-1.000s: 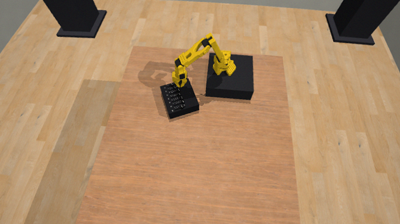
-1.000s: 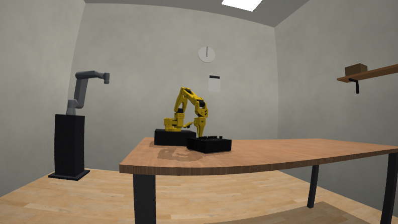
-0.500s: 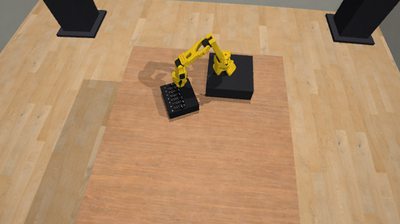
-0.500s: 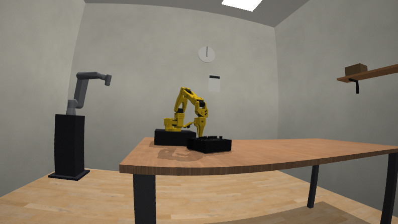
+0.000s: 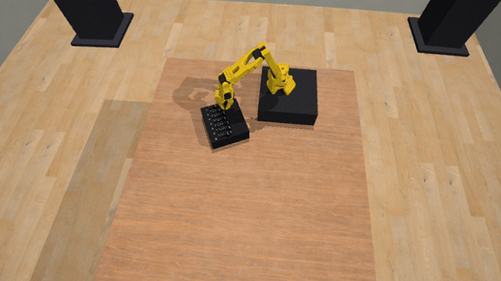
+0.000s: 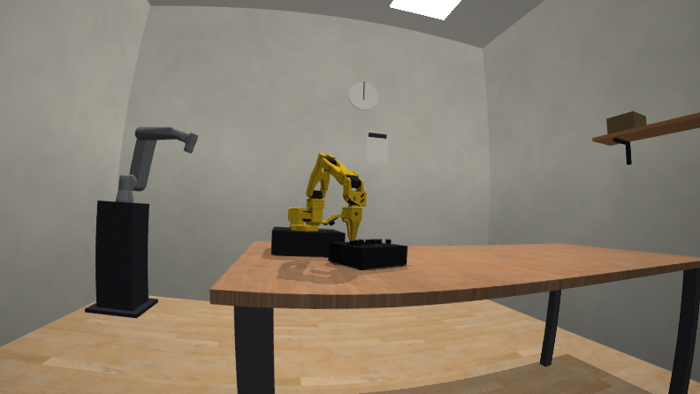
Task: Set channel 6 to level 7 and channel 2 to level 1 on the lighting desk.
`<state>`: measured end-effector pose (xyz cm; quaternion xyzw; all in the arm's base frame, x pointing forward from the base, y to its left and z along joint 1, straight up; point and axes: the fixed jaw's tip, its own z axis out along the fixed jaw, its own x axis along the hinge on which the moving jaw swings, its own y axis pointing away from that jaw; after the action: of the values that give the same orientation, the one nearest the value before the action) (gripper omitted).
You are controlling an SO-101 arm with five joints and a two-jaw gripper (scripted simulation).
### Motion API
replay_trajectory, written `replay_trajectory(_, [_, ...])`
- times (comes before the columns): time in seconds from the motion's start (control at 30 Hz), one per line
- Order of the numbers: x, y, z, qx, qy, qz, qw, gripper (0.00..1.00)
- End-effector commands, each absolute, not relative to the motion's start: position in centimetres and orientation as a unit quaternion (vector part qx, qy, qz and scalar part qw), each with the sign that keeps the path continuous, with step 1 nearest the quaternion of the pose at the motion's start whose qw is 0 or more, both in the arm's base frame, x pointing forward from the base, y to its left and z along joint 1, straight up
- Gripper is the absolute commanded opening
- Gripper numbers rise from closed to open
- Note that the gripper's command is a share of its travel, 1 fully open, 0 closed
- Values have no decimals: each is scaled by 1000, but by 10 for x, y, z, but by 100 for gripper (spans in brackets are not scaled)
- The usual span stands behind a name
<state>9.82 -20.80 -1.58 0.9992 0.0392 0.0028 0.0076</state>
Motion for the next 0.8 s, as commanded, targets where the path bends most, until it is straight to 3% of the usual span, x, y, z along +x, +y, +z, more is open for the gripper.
replay_trajectory(0.0, [96,-208,-18,999,39,0,0,0])
replay_trajectory(0.77, [98,-212,-16,999,39,0,0,0])
